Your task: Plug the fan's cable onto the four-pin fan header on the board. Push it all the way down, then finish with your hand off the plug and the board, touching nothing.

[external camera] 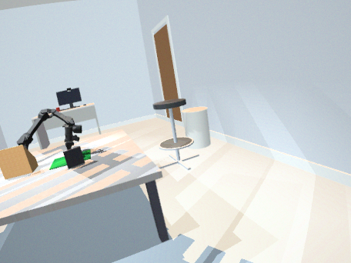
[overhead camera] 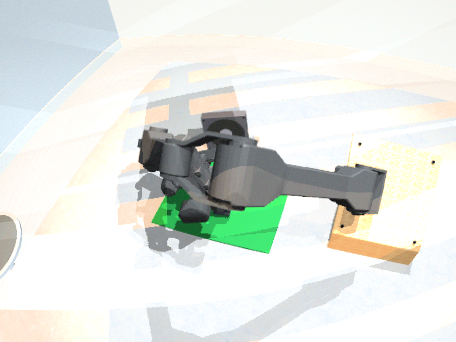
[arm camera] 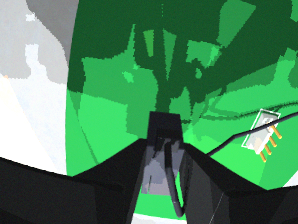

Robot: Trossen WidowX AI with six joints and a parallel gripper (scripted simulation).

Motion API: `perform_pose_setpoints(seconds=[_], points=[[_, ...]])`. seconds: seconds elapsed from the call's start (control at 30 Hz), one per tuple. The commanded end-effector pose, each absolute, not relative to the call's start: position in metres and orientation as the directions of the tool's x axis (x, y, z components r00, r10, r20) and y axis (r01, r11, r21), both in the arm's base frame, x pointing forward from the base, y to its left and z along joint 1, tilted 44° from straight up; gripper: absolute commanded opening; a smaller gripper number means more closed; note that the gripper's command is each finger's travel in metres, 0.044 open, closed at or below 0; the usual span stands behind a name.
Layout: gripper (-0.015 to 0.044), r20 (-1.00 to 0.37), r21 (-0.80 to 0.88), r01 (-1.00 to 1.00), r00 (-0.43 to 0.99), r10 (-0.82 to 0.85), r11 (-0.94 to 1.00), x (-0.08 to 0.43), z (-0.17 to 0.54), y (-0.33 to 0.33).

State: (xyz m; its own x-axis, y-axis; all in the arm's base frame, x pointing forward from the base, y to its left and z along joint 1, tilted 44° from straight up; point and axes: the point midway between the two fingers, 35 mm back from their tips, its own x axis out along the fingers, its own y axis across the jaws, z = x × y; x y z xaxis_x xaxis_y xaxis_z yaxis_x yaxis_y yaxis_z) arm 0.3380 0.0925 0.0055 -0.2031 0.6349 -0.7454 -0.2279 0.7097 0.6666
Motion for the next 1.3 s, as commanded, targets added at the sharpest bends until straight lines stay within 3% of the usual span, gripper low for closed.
perform_pose_setpoints(seconds=[0.0, 0.83, 1.27], points=[[0.0000, -0.749, 0.662, -0.237, -0.200, 0.631, 0.711, 0.339, 0.014, 0.085], [0.0000, -0.747, 0.665, -0.225, -0.203, 0.633, 0.712, 0.333, 0.067, 0.035], [0.0000, -0.742, 0.646, 0.178, -0.081, 0.666, 0.742, 0.326, 0.065, 0.033]])
